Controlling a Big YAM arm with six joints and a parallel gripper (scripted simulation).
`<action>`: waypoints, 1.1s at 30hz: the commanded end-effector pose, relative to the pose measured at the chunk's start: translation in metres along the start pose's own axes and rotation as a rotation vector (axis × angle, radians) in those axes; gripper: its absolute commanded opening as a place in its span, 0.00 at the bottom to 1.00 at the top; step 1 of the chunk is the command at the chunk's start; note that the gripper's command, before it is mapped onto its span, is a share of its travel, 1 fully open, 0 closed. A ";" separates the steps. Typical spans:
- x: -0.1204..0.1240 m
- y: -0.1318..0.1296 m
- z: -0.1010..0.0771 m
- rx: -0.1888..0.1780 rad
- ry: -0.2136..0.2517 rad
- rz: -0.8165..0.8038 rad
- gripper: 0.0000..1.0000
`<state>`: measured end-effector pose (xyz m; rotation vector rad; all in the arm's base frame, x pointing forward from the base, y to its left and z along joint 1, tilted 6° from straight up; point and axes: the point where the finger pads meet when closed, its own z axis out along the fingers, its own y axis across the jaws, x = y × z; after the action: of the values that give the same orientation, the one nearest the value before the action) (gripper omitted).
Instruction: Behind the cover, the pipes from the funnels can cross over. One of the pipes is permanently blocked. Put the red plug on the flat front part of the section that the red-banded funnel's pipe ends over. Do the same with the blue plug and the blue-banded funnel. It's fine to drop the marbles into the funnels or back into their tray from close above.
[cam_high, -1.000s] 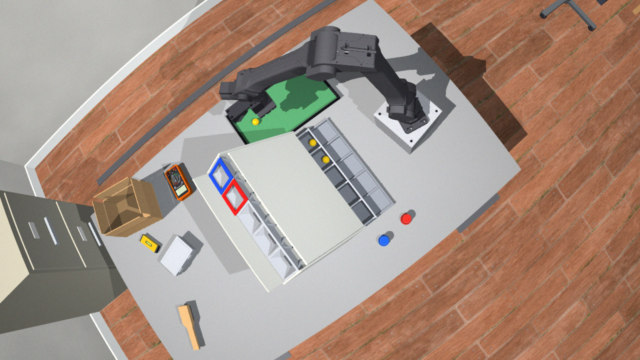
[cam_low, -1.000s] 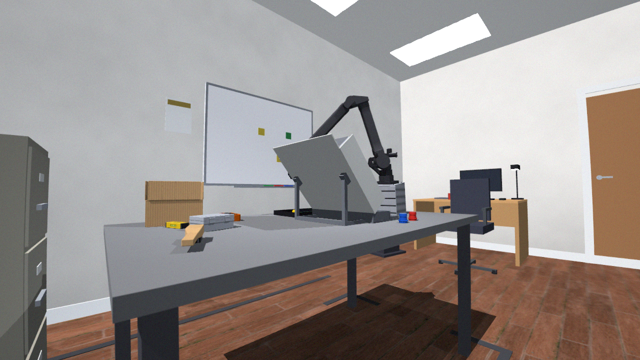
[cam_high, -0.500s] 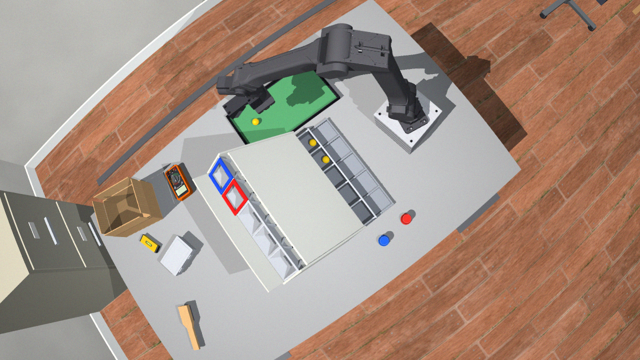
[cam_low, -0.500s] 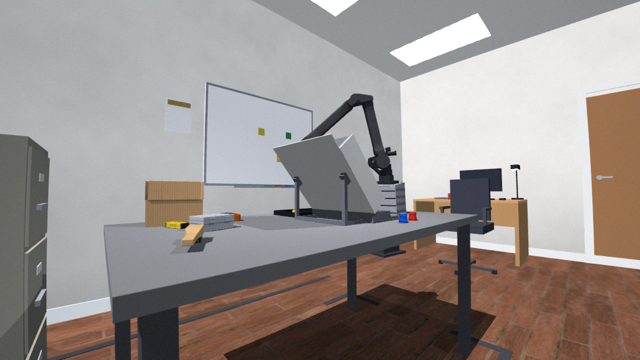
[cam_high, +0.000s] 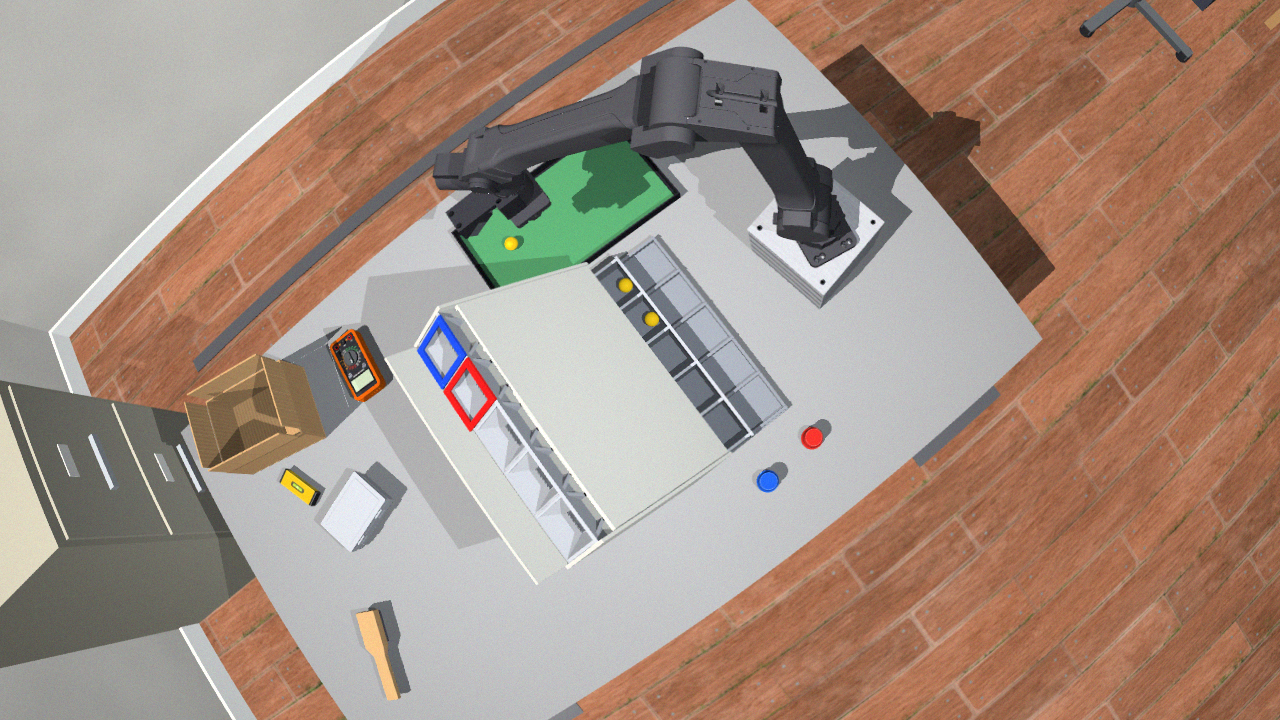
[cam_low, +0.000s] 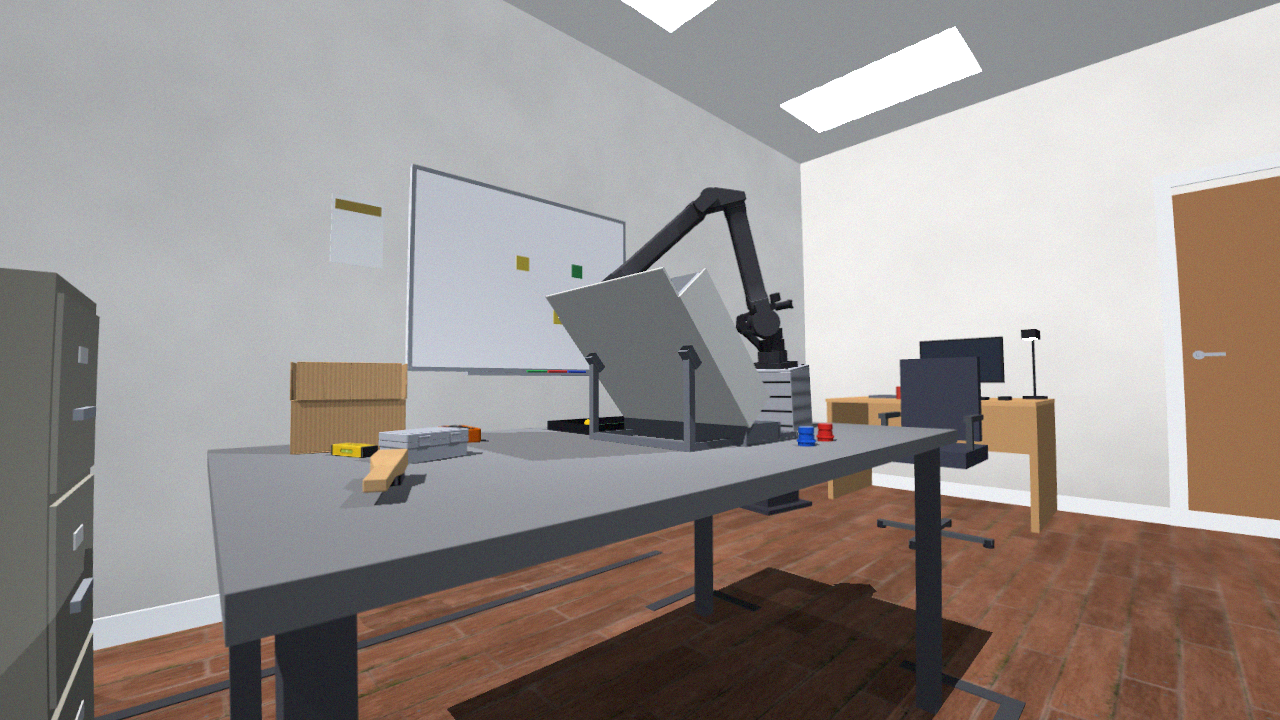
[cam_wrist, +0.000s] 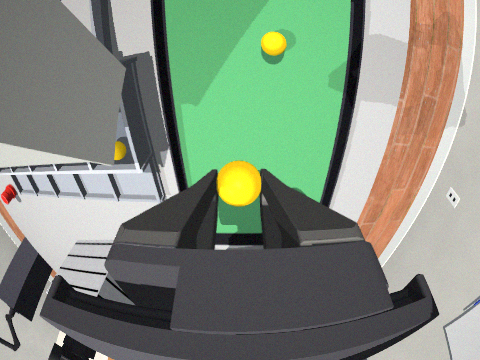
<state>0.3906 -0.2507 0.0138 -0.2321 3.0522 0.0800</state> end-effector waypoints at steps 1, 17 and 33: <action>-0.015 -0.017 -0.010 0.020 -0.025 -0.005 0.00; -0.016 -0.017 -0.010 0.030 -0.036 -0.011 0.00; -0.015 -0.017 -0.010 0.026 -0.031 -0.009 0.00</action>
<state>0.3946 -0.2534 0.0156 -0.2355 3.0407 0.0655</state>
